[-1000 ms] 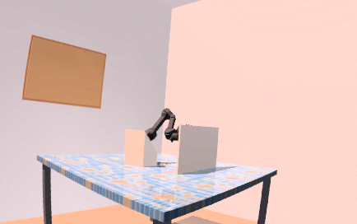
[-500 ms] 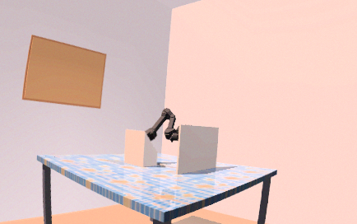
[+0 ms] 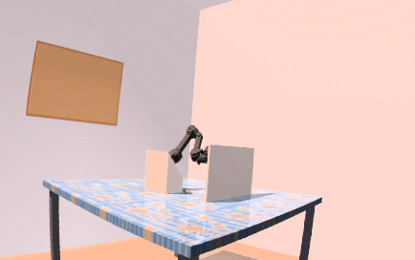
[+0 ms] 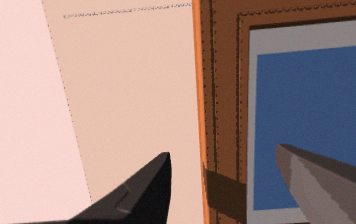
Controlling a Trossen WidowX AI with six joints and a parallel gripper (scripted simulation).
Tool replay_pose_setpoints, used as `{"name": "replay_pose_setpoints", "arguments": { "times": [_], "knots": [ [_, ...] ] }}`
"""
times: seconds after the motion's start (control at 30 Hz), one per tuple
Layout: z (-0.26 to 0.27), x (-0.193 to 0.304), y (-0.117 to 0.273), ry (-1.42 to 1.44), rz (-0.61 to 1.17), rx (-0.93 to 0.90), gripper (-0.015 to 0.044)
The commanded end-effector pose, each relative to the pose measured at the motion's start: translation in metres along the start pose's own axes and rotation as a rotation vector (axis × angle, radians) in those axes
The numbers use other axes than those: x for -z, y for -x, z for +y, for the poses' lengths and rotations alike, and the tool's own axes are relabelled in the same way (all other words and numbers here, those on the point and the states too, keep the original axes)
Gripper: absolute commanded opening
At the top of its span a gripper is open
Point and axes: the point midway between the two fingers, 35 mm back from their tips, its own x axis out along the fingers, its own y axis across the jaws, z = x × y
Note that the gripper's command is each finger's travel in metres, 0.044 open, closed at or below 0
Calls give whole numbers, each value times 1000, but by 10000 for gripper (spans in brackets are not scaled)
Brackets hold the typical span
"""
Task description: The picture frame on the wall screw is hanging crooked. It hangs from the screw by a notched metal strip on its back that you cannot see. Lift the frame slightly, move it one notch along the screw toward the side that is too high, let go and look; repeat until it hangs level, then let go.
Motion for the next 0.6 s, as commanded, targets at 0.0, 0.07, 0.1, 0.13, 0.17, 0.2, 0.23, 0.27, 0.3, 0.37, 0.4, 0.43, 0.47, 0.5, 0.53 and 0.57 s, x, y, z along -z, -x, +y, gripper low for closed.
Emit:
{"name": "replay_pose_setpoints", "arguments": {
  "times": [0.0,0.07,0.1,0.13,0.17,0.2,0.23,0.27,0.3,0.37,0.4,0.43,0.47,0.5,0.53,0.57],
  "knots": [
    [2,6,28,38,6,-2,260],
    [1,6,45,64,5,-1,260],
    [1,5,54,77,5,-1,260],
    [0,4,62,90,4,0,260],
    [-1,3,70,104,4,0,260],
    [-2,0,78,117,3,1,260],
    [-3,-2,84,127,3,1,260],
    [-4,-3,87,134,3,1,260],
    [-4,-3,89,136,3,1,260],
    [-2,1,80,117,6,2,260],
    [1,1,80,118,6,2,260],
    [5,1,80,120,6,2,260],
    [11,2,81,121,6,2,260],
    [16,3,82,123,6,2,260],
    [22,3,84,125,5,1,260],
    [27,3,86,127,5,1,260]
  ]
}}
